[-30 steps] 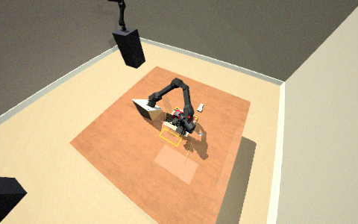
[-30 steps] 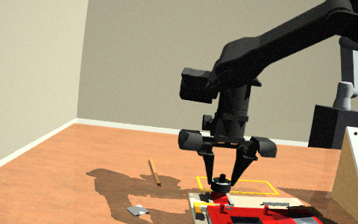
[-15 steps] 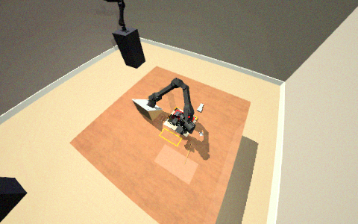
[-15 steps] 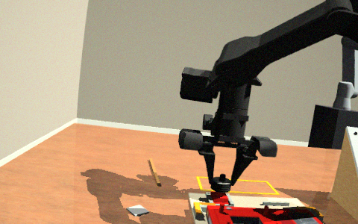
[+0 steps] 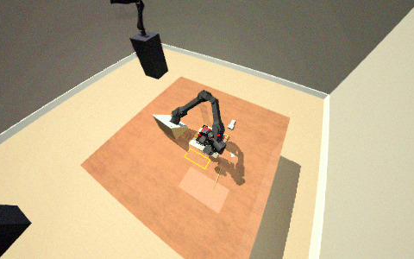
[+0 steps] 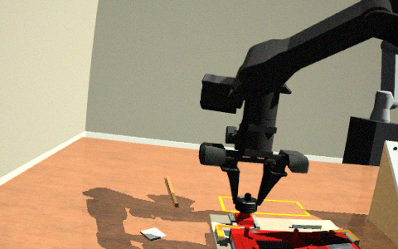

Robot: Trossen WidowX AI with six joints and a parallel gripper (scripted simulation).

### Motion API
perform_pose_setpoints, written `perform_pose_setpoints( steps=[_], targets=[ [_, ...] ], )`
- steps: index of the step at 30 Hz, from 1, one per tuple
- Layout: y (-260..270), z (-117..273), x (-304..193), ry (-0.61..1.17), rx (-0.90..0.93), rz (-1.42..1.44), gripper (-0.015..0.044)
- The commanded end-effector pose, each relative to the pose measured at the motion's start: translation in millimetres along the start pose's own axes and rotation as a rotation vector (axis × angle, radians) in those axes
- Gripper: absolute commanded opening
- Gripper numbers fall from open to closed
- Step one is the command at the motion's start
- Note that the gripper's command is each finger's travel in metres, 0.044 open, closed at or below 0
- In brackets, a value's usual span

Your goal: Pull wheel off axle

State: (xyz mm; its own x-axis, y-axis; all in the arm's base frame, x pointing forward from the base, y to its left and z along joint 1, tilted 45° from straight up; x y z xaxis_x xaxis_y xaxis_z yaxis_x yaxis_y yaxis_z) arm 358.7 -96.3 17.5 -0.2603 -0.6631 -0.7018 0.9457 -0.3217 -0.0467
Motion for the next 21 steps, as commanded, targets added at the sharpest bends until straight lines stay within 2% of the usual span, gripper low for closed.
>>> perform_pose_setpoints(
  steps=[1, 21],
  targets=[
    [1.4, 4.3, 0.6, -0.001, 0.006, 0.002, 0.0],
    [1.4, 10.8, 0.8, -0.001, 0.006, 0.001, 0.0]
  ],
)
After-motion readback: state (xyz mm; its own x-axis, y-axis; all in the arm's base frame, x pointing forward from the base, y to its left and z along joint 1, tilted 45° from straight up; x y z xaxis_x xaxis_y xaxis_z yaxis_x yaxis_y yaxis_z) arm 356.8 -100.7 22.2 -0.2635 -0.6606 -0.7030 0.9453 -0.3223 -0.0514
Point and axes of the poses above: the point midway between the two fingers, 35 mm back from their tips, its own z axis back along the fingers, its own y axis across the jaws, x = y × z, the point moved 3 cm from there along z, back along the fingers, and after that the axes turned 12 degrees about -z, right-handed, at the moved point
